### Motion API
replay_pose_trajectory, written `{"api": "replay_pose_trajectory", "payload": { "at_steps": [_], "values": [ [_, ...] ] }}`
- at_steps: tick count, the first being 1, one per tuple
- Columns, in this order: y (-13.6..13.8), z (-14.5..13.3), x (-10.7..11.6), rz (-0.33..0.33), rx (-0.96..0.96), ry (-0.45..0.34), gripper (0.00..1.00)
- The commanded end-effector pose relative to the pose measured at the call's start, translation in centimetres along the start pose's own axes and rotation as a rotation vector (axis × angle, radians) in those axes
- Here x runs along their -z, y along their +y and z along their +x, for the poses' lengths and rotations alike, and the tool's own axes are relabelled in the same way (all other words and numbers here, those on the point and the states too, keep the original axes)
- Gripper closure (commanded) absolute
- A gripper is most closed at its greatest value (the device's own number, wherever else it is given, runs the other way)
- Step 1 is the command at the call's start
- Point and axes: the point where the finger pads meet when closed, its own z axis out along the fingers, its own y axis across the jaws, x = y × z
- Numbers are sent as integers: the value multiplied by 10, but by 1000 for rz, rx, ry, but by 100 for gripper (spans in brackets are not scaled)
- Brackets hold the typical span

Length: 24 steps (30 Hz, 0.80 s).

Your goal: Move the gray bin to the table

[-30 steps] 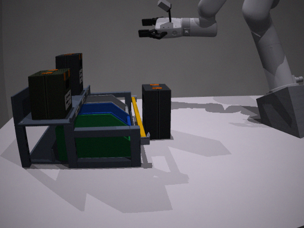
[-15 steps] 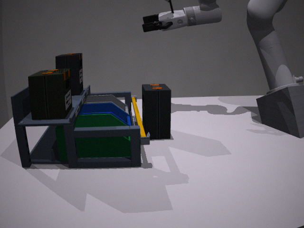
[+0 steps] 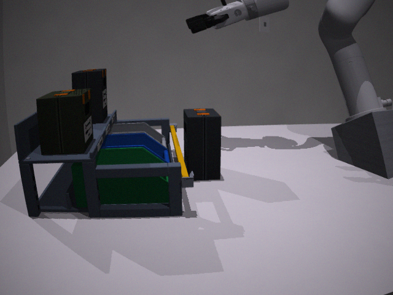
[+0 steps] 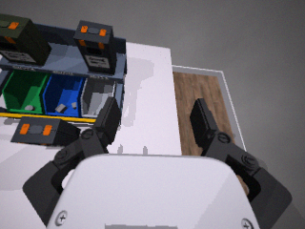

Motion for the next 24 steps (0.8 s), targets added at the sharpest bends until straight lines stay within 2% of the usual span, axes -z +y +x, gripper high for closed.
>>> {"api": "replay_pose_trajectory", "payload": {
  "at_steps": [1,4,9,21,22,24],
  "values": [
    [0,1,0,-9,-7,-35,0],
    [0,1,0,-9,-7,-35,0],
    [-45,19,14,96,-126,-151,0],
    [-45,19,14,96,-126,-151,0],
    [-53,23,16,122,-130,-129,0],
    [-71,30,22,109,-128,-140,0]
  ]
}}
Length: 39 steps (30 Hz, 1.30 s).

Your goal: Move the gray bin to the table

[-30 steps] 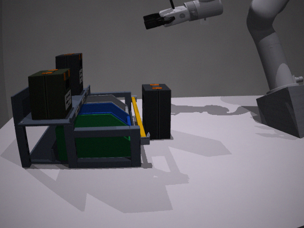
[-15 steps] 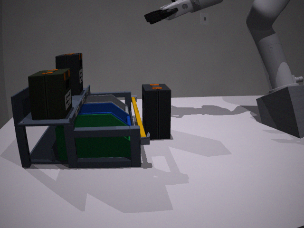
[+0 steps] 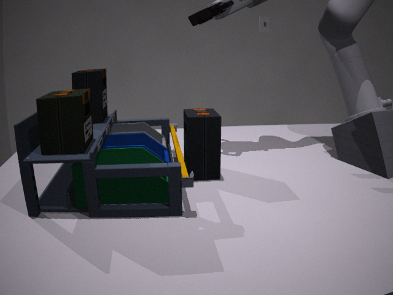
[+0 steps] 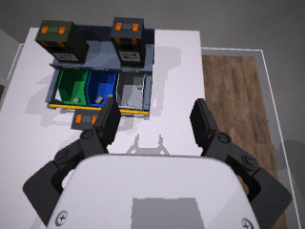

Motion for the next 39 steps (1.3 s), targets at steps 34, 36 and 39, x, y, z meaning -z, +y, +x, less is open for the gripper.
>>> {"api": "replay_pose_trajectory", "payload": {
  "at_steps": [34,36,39],
  "values": [
    [-117,26,24,2,-2,19,0],
    [-137,31,27,-36,1,-24,0],
    [-137,31,27,-36,1,-24,0]
  ]
}}
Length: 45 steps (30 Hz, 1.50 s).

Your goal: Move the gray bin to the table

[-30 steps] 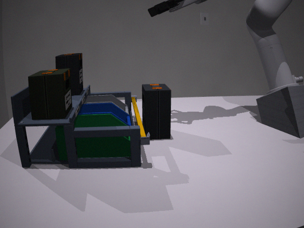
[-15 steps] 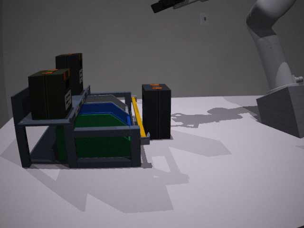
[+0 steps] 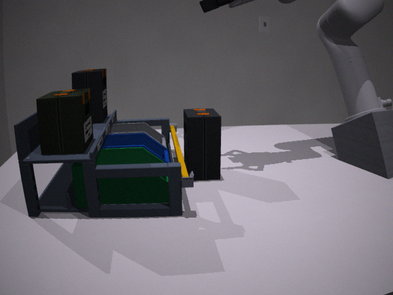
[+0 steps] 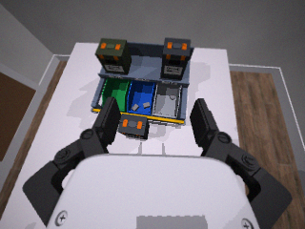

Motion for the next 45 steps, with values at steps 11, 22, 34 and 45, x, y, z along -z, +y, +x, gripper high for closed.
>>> {"api": "replay_pose_trajectory", "payload": {
  "at_steps": [11,22,34,45],
  "values": [
    [-38,10,3,-68,5,-77,0],
    [-69,19,5,-119,6,-119,0],
    [-122,35,9,-118,5,-120,0],
    [-118,34,9,-116,6,-119,0]
  ]
}}
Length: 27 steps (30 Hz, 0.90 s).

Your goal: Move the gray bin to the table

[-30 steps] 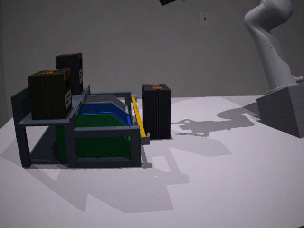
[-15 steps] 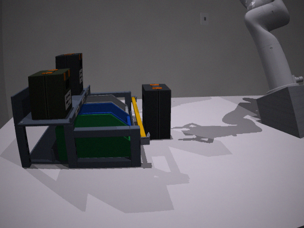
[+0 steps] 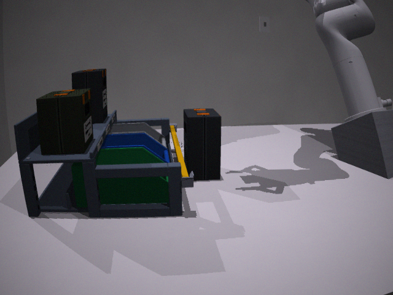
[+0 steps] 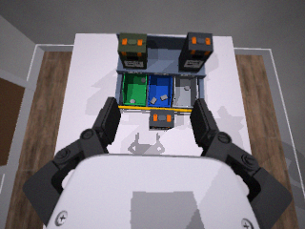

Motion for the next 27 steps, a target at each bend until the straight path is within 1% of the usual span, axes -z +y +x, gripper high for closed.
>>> {"api": "replay_pose_trajectory", "payload": {
  "at_steps": [1,27],
  "values": [
    [4,0,-1,0,-3,1,0],
    [12,-2,-3,-2,-3,1,0]
  ]
}}
